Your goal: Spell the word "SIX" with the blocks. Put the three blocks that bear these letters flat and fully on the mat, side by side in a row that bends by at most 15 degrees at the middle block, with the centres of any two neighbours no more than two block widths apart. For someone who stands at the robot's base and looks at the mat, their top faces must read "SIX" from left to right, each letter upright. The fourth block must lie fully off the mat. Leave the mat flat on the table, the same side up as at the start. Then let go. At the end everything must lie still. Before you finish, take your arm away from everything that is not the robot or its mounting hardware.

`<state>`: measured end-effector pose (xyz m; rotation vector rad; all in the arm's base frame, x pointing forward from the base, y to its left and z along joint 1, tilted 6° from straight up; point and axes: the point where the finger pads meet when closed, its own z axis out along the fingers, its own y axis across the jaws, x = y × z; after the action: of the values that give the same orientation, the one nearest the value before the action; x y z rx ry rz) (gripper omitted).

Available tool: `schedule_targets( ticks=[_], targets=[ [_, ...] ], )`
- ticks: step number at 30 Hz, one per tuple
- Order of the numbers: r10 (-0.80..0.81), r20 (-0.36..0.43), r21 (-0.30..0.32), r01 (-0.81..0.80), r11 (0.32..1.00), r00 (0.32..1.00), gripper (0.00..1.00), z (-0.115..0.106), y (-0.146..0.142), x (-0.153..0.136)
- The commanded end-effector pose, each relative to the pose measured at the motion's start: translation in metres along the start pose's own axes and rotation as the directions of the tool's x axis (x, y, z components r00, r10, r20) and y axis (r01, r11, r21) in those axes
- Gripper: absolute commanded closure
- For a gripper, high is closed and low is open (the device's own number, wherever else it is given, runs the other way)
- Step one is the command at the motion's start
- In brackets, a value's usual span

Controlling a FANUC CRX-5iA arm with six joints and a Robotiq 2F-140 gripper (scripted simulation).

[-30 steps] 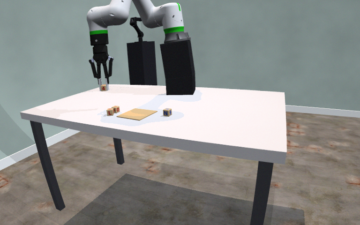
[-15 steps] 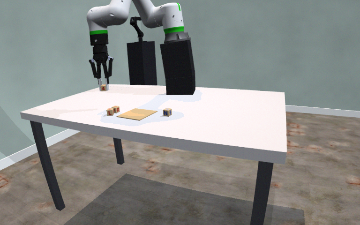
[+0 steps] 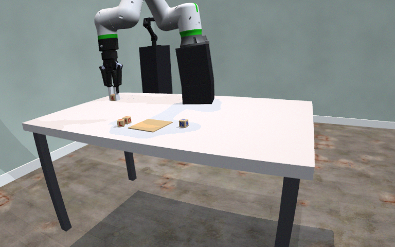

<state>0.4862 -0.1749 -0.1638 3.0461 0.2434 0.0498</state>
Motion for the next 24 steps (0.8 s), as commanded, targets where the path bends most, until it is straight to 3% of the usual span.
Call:
schedule_targets(
  ticks=[1,8,19,21,22,24],
  targets=[
    [0.138,-0.001,-0.015,-0.138,0.990,0.990,0.84,0.0017,0.0002,0.0002],
    [0.314,-0.004,-0.015,-0.314,0.949,0.949,0.84,0.0042,0.0003,0.0003],
    [0.593,-0.008,-0.013,-0.593,0.805,0.806,0.84,0.0085,0.0006,0.0004],
    [0.593,-0.008,-0.013,-0.593,0.805,0.806,0.84,0.0085,0.0006,0.0004],
    [0.658,-0.009,-0.012,-0.658,0.753,0.753,0.84,0.0096,0.0006,0.0004],
    [0.690,-0.010,-0.012,-0.690,0.724,0.724,0.84,0.0102,0.0006,0.0004]
  ],
)
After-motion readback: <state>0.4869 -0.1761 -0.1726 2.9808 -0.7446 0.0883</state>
